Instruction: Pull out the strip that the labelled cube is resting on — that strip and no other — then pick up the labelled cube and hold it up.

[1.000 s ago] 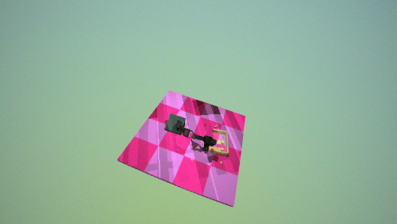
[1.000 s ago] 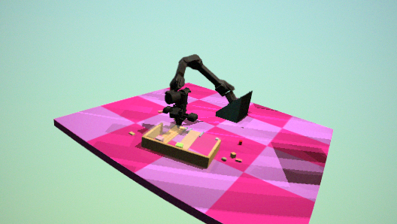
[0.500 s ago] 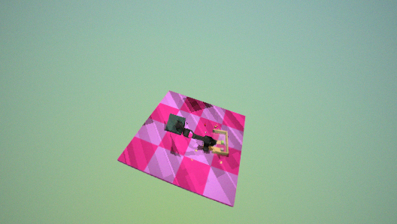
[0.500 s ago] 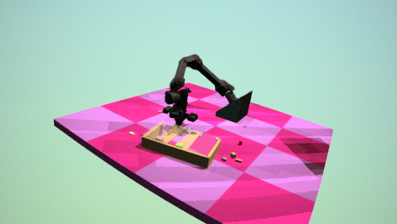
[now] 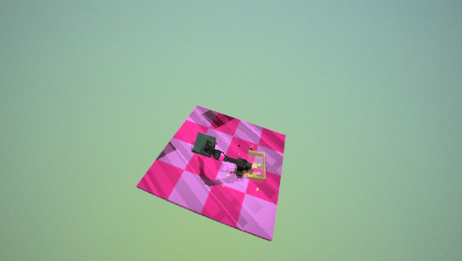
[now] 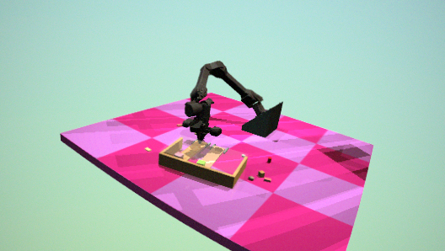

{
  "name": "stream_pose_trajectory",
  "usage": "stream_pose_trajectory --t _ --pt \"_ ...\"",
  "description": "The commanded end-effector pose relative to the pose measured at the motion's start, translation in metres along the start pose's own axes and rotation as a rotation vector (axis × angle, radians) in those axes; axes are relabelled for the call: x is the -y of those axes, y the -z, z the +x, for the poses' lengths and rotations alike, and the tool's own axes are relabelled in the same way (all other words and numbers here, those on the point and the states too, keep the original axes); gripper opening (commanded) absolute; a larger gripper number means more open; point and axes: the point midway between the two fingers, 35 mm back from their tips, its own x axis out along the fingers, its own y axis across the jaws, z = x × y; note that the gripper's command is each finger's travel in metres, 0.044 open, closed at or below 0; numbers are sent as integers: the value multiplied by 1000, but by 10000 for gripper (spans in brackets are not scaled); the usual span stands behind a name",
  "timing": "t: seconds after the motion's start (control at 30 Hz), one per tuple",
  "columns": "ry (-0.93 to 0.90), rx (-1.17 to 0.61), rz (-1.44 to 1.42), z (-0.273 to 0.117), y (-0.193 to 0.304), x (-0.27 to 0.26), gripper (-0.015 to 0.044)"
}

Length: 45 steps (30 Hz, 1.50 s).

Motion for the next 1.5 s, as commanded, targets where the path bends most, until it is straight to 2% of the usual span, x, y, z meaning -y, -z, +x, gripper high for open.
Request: stream_pose_trajectory --t 0.0,1.47 --pt "-5 -3 -3 3 1 0 0" --pt "-5 -6 -5 6 57 2 0"
